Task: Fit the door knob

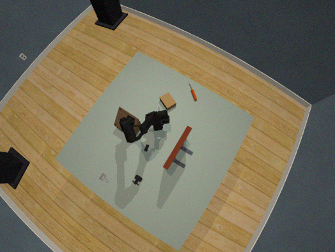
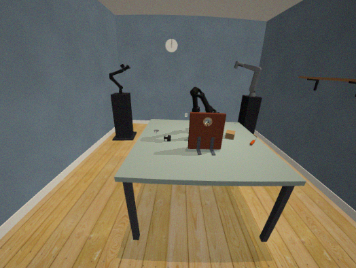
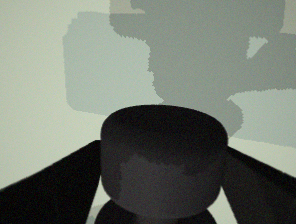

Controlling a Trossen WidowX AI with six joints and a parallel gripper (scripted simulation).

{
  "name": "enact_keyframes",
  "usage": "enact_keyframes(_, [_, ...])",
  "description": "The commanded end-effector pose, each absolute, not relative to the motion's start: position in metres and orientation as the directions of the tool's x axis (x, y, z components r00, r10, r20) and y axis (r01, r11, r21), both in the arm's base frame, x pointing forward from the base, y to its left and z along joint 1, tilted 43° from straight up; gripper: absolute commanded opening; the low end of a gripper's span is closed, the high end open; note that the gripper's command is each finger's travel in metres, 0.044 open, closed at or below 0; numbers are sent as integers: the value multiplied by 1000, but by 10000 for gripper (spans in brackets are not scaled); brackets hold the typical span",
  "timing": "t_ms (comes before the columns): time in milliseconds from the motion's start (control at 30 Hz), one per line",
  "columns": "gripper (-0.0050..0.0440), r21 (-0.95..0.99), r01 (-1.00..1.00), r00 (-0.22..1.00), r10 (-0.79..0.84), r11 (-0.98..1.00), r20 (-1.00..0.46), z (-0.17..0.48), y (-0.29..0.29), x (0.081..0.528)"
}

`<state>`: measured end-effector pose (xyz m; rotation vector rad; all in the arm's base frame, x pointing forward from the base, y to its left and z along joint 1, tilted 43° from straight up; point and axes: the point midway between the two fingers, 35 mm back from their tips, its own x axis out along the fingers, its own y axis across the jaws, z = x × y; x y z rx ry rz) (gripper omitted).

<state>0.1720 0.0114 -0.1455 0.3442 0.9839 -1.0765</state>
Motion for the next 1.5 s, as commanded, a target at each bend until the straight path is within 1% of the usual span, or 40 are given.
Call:
enact_keyframes(0, [0, -184, 859, 138, -563, 478, -815, -138, 24, 179])
enact_keyframes(767, [0, -184, 859, 138, -563, 478, -815, -115, 45, 182])
enact_keyframes(800, [0, -210, 854, 124, -577, 477, -807, -117, 38, 177])
enact_keyframes(900, [0, -255, 812, 118, -575, 525, -809, -115, 40, 179])
enact_keyframes(967, [0, -255, 812, 118, -575, 525, -809, -115, 40, 179])
enact_keyframes(1200, [0, -374, 659, 102, -570, 652, -815, -108, 45, 188])
enact_keyframes(1467, [0, -478, 440, 83, -564, 760, -822, -99, 50, 198])
